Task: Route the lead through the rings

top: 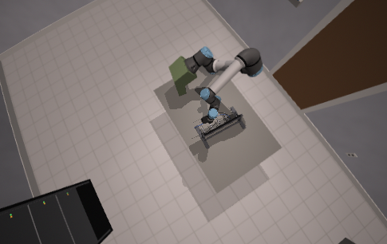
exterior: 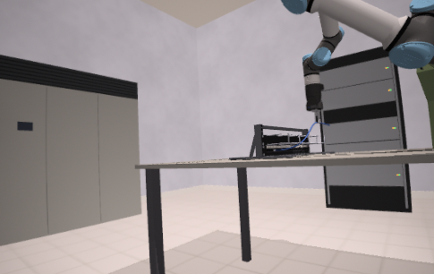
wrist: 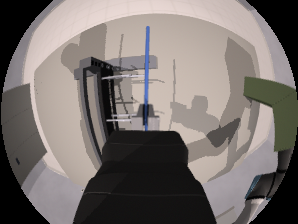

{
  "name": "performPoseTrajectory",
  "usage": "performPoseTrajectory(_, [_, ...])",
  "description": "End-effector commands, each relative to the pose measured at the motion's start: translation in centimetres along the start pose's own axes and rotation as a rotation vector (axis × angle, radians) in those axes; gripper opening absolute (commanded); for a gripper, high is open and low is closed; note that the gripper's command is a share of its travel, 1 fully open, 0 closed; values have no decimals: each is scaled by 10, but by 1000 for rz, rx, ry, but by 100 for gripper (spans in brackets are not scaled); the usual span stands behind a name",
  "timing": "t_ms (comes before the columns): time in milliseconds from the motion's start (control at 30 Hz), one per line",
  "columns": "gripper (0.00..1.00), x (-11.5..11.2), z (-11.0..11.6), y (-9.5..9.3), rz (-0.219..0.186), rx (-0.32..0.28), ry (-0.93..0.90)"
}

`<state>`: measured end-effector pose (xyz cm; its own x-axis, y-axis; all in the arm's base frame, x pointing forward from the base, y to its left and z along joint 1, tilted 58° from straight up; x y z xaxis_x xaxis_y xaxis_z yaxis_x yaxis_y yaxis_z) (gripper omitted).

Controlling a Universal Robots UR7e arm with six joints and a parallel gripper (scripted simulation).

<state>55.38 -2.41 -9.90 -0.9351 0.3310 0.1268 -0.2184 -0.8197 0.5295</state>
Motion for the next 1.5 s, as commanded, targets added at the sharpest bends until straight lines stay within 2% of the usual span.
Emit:
performPoseTrajectory(0, [0,-13,-5,6,-1,2,45])
performPoseTrajectory(1467, [0,-16,-6,7,-1,2,56])
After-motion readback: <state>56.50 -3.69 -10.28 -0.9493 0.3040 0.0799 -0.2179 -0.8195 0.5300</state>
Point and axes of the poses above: the point where the finger pads meet when closed, its own y axis back along the fingers, its own x axis across the jaws, z = x × y, the point moved 3 cm from there along y, back along the fingers, and after that the axes turned 13 degrees about -y, right-handed, at the moved point
